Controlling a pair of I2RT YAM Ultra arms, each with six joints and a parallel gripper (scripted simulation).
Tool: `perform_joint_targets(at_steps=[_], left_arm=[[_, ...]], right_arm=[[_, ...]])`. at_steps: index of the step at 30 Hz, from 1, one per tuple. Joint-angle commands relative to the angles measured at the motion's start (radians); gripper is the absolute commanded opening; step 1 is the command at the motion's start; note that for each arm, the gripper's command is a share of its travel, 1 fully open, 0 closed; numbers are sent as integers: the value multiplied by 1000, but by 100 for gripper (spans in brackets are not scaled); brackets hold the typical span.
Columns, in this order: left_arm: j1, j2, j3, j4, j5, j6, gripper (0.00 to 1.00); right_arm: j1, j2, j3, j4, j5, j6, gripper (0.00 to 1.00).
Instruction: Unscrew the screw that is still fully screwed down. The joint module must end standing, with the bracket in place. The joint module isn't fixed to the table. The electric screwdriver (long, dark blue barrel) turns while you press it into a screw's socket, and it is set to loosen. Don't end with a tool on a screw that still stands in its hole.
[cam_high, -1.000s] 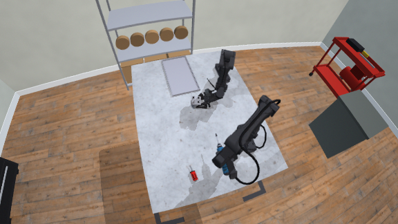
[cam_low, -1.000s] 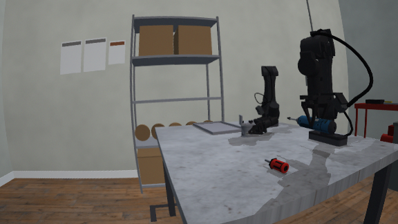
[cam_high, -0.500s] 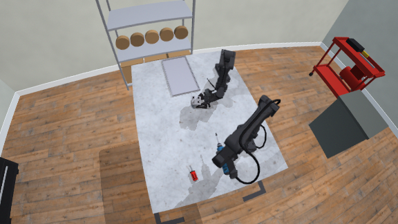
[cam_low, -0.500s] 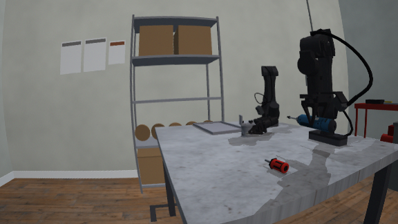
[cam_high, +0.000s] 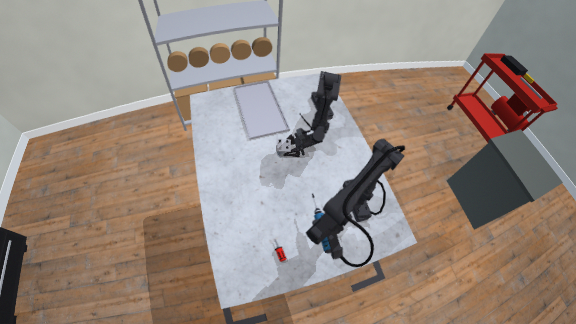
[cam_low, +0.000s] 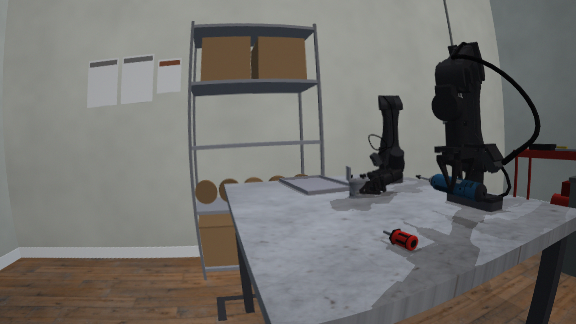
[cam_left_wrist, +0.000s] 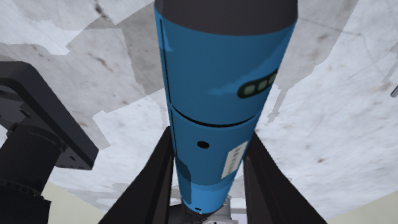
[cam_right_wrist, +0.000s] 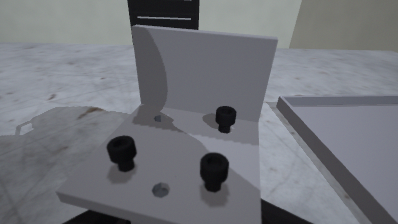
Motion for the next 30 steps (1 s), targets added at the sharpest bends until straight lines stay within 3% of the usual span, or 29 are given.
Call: perform_joint_targets(at_steps=[1, 16, 21, 23, 30], left_arm=[[-9, -29, 28, 37, -1, -6, 42], [-9, 27, -88, 141, -1, -6, 42], [-9, -1, -46, 141, -1, -6, 42], [-9, 41, -100, 159, -1, -6, 42], [-9, 54, -118, 221, -1, -6, 42]], right_arm=[[-1, -6, 3, 2, 1, 1, 59], [-1, -6, 3, 2, 1, 1, 59], [-1, -6, 3, 2, 1, 1, 59], [-1, -6, 3, 2, 1, 1, 59], [-1, -6, 3, 2, 1, 1, 59]])
